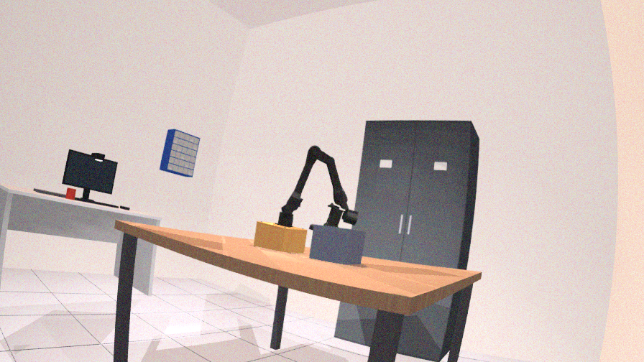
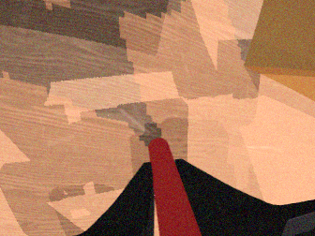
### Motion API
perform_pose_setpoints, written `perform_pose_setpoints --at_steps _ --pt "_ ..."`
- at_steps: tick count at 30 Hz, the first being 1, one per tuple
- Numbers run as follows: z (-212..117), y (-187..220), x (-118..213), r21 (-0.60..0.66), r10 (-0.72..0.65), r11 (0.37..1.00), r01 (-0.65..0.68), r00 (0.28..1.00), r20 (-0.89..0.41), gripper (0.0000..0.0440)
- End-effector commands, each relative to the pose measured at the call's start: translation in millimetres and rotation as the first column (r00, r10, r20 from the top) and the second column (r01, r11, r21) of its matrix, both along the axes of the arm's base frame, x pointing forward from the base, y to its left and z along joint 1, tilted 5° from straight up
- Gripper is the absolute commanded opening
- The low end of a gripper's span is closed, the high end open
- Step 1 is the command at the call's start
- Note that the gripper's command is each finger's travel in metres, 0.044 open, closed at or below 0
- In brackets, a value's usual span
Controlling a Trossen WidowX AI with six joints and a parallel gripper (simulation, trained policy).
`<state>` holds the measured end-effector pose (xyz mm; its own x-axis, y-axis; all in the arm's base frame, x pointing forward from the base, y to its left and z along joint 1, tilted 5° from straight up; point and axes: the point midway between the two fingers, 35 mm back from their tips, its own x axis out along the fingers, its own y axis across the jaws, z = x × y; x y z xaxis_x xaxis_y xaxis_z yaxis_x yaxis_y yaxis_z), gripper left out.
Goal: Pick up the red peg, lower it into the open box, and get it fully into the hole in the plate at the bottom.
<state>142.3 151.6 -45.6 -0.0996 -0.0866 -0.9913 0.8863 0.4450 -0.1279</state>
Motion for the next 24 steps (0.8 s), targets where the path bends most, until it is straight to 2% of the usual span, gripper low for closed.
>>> perform_pose_setpoints --at_steps 1,6,24 --pt "6 6 3 0.026 -0.016 1.0 0.016 1.0 0.012 0.0013" --pt "14 12 6 0.054 -0.036 0.998 0.034 0.999 0.023 0.0001" --pt "53 33 26 0.168 -0.085 0.983 0.069 0.992 0.093 0.0"
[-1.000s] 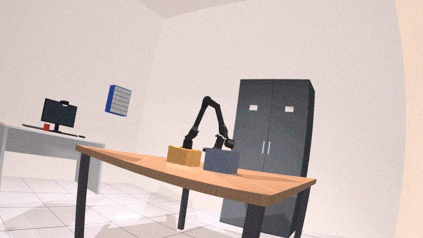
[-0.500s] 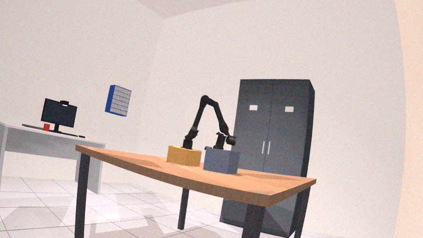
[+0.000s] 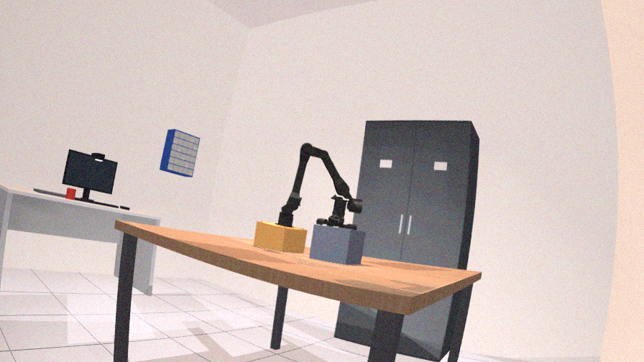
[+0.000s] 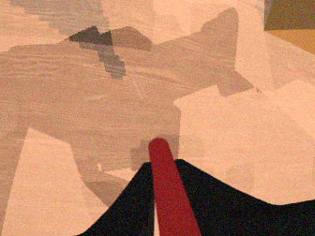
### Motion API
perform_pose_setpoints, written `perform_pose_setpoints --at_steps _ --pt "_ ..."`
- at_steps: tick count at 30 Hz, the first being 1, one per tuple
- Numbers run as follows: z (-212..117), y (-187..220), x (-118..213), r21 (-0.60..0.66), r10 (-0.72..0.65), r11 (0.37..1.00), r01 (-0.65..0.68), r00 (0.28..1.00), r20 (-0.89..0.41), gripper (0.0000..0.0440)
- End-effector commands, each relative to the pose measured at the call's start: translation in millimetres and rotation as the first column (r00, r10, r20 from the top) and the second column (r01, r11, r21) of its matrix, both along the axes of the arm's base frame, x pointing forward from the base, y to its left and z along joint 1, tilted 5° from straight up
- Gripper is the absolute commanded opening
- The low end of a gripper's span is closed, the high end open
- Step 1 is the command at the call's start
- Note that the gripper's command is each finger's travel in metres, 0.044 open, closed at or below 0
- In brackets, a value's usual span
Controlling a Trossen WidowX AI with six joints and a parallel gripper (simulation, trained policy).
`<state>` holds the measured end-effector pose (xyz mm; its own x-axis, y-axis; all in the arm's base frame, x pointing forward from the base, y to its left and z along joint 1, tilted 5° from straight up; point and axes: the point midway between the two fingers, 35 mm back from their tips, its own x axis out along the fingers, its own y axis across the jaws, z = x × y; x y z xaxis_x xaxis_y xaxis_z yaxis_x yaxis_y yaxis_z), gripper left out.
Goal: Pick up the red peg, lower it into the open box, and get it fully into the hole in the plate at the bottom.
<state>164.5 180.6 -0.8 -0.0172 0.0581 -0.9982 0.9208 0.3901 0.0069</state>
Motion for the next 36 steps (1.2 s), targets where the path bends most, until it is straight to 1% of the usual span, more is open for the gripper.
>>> perform_pose_setpoints --at_steps 1,11,18,28,36 --pt "11 5 6 0.032 -0.009 0.999 0.008 1.0 0.023 0.0" --pt "48 15 27 0.099 -0.008 0.995 -0.002 0.995 0.102 0.0" --pt "76 14 46 0.124 -0.006 0.992 -0.016 0.984 0.175 0.0" --pt "119 -4 74 0.12 -0.013 0.993 -0.02 0.965 0.263 0.0" --pt "140 -31 96 0.086 -0.036 0.996 0.009 0.95 0.311 0.0"
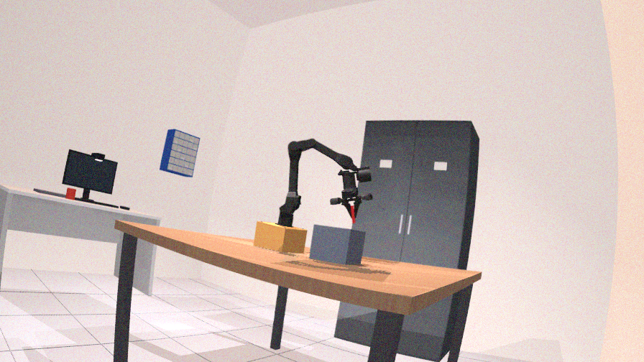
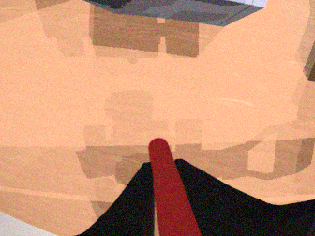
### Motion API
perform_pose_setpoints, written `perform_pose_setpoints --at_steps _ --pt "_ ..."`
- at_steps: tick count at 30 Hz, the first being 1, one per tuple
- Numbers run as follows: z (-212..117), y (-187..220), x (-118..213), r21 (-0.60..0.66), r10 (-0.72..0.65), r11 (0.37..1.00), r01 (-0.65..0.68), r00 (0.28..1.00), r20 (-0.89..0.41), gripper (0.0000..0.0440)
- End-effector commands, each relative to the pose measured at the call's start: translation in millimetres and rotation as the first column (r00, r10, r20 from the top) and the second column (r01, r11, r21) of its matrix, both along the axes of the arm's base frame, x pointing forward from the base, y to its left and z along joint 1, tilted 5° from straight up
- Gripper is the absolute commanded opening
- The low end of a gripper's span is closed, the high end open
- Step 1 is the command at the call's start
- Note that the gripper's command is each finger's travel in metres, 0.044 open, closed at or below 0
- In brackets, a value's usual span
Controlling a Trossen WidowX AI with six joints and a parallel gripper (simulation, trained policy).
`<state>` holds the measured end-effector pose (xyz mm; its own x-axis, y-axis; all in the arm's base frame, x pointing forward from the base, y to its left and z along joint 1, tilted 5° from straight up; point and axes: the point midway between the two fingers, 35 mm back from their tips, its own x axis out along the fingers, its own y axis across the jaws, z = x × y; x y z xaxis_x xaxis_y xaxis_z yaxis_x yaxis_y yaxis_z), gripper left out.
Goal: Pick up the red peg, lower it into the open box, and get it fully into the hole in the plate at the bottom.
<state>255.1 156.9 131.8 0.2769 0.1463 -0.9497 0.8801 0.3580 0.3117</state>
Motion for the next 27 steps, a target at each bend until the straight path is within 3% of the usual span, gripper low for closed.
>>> perform_pose_setpoints --at_steps 1,27 --pt "9 -11 7 -0.013 -0.011 1.0 0.012 1.0 0.024 0.0" --pt "9 -98 42 -0.134 -0.116 0.985 0.112 0.993 -0.02 0.0"
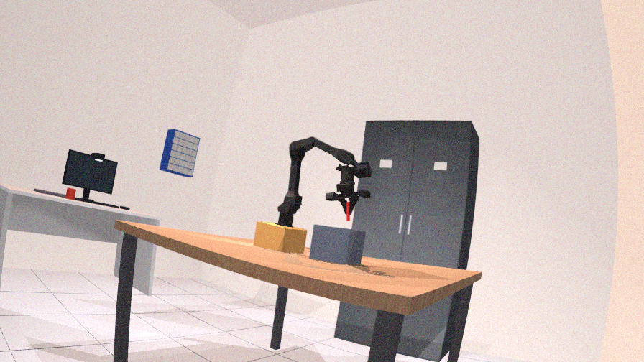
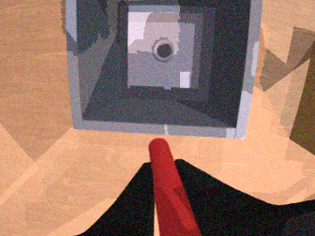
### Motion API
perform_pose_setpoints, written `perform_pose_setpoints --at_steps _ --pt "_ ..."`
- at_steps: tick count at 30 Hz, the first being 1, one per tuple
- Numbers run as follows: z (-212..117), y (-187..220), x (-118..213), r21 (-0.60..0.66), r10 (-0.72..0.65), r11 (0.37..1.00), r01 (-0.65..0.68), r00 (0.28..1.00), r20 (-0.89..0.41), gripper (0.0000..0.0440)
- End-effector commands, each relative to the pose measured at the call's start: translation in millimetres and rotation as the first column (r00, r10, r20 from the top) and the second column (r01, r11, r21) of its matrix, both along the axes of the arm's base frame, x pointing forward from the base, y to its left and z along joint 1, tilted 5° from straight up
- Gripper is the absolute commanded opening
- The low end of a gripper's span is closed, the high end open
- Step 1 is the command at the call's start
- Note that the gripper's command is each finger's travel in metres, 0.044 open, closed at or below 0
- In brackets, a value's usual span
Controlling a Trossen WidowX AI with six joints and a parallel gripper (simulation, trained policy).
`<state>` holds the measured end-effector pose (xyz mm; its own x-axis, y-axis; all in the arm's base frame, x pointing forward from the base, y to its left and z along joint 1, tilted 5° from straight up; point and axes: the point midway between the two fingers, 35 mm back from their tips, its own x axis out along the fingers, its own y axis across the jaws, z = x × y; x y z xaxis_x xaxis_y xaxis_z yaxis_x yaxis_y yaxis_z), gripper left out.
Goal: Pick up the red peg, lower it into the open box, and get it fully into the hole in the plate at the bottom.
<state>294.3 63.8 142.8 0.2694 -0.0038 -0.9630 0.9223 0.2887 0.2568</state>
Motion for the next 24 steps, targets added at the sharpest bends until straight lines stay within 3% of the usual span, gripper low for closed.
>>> perform_pose_setpoints --at_steps 1,24 --pt "-3 -8 4 -0.011 -0.001 1.0 0.001 1.0 -0.017 0.0" --pt "-37 -55 22 -0.035 -0.009 0.999 0.004 0.992 -0.126 0.0"
